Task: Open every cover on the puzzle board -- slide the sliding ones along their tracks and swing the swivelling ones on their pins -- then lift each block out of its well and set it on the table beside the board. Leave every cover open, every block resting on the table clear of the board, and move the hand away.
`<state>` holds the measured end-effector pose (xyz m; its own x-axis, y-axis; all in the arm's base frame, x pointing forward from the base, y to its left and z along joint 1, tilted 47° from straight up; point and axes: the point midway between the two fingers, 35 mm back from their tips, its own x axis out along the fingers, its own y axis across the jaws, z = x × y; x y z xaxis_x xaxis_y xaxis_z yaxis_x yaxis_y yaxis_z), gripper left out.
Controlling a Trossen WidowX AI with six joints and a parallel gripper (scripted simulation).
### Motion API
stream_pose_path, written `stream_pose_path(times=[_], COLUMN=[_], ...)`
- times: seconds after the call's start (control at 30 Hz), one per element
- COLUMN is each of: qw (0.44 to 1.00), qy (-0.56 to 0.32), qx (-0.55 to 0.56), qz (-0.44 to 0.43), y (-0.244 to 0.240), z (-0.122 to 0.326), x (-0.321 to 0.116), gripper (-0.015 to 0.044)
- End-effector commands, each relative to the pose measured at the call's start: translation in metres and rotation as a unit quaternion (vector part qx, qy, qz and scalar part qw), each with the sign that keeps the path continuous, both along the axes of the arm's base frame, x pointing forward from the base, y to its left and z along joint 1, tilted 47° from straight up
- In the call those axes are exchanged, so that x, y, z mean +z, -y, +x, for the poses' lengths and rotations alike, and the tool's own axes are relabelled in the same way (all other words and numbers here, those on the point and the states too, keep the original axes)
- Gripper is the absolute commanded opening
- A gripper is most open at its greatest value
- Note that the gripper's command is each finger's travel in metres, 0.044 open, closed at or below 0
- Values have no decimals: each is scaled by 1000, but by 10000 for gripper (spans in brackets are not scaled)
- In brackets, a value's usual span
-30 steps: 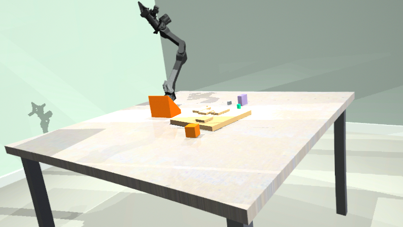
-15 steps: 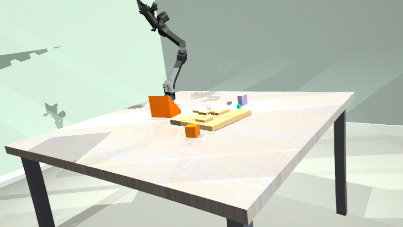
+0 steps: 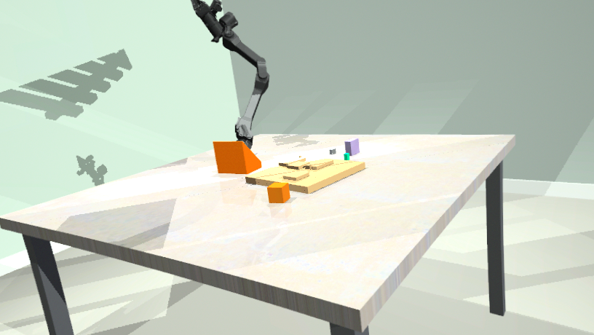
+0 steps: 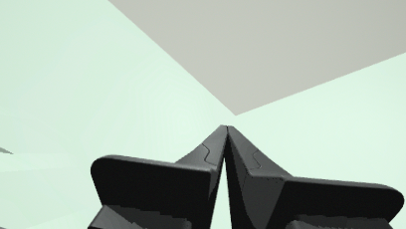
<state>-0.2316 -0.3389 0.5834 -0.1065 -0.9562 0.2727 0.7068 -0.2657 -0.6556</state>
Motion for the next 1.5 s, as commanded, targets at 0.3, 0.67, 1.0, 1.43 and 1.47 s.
stream_pose_path(times=[0.3, 0.67, 1.0, 1.43, 1.47], qw=[997, 990, 979, 959, 957], qy=[38, 69, 97, 133, 135], qx=[46, 85, 122, 171, 174], qz=[43, 86, 128, 183, 188], y=[42, 76, 104, 135, 137], z=[18, 39, 64, 103, 106], x=[-35, -69, -101, -142, -145], gripper=[0, 0, 0, 0, 0])
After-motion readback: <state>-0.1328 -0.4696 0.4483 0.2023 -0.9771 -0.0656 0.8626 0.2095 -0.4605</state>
